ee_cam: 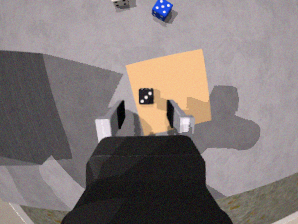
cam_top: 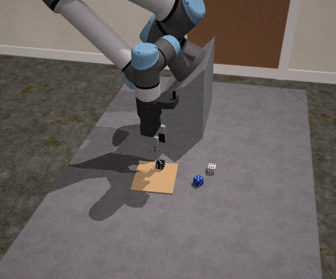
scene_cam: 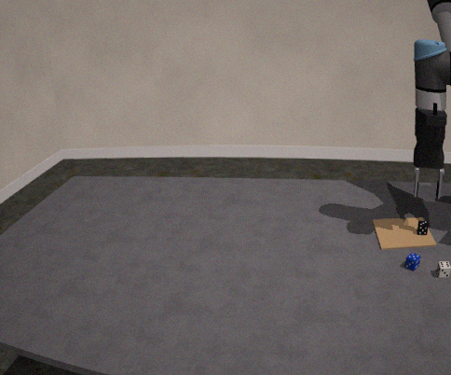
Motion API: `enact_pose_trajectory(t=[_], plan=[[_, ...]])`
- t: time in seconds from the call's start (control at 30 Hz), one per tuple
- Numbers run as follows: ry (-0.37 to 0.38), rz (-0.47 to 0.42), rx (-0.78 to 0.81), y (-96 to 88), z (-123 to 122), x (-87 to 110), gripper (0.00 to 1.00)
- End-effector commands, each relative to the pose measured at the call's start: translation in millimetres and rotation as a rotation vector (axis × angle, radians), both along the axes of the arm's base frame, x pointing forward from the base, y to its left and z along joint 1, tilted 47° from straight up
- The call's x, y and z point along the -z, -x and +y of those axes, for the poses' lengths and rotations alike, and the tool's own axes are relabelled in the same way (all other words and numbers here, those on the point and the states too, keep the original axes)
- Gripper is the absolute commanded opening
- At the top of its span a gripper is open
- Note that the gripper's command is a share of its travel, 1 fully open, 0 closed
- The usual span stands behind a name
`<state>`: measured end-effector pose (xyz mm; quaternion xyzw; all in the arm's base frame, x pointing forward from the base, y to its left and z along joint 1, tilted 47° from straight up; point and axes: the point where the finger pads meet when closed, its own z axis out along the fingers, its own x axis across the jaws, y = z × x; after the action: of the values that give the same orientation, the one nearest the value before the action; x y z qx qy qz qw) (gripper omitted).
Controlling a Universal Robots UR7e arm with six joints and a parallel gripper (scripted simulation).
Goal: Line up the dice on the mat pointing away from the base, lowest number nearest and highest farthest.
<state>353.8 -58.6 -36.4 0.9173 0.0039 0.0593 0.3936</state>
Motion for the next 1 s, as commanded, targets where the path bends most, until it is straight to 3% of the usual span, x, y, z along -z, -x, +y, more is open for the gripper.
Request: enact_pose_trajectory(t=[0.0, 0.6, 0.97], plan=[[0.001, -0.004, -0.001, -1.0, 0.3, -1.1, 1.00], [-0.001, -0.014, 0.008, -2.4, 1.6, 0.2, 1.00], [-0.015, -0.083, 0.074, -7.7, 6.9, 5.9, 1.00]])
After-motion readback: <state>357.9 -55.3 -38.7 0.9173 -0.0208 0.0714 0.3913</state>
